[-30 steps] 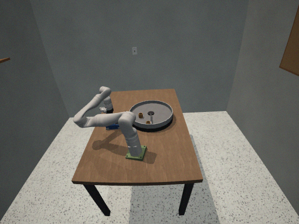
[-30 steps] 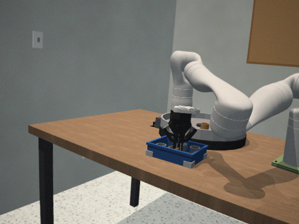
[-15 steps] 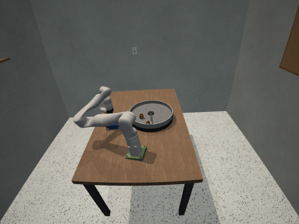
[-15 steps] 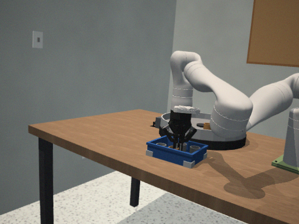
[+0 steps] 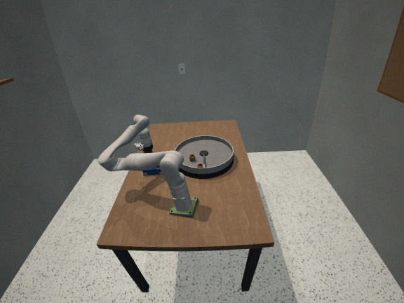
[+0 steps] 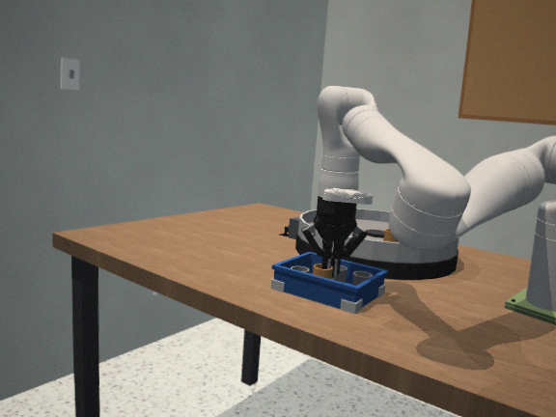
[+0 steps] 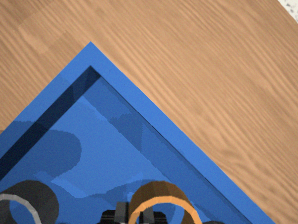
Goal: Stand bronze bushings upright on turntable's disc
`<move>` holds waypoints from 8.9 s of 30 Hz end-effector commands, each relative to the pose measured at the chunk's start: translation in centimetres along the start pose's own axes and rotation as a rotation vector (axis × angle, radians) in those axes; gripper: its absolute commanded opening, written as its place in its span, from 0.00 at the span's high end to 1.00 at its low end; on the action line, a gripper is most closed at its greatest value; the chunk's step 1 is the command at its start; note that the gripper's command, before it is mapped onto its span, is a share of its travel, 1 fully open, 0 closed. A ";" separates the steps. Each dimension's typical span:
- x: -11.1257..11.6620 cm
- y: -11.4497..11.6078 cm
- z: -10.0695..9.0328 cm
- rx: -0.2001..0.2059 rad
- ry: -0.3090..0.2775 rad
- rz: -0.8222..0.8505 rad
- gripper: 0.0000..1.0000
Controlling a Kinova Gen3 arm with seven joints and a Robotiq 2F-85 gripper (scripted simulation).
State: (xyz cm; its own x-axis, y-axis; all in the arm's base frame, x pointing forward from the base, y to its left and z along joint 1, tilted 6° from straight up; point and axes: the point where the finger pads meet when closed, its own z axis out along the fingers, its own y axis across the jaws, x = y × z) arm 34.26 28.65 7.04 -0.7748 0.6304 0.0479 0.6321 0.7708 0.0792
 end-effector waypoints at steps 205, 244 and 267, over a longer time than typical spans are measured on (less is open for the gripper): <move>-29.8 -33.3 -9.4 -0.003 0.012 -0.001 1.00; -29.8 -33.3 -9.4 -0.003 0.012 -0.001 1.00; -30.2 -33.4 -9.4 -0.003 0.012 -0.001 1.00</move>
State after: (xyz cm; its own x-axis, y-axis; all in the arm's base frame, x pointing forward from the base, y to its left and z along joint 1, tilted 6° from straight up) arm 36.26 -16.75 12.40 -0.7699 0.6349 0.0647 0.6382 0.7653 0.0844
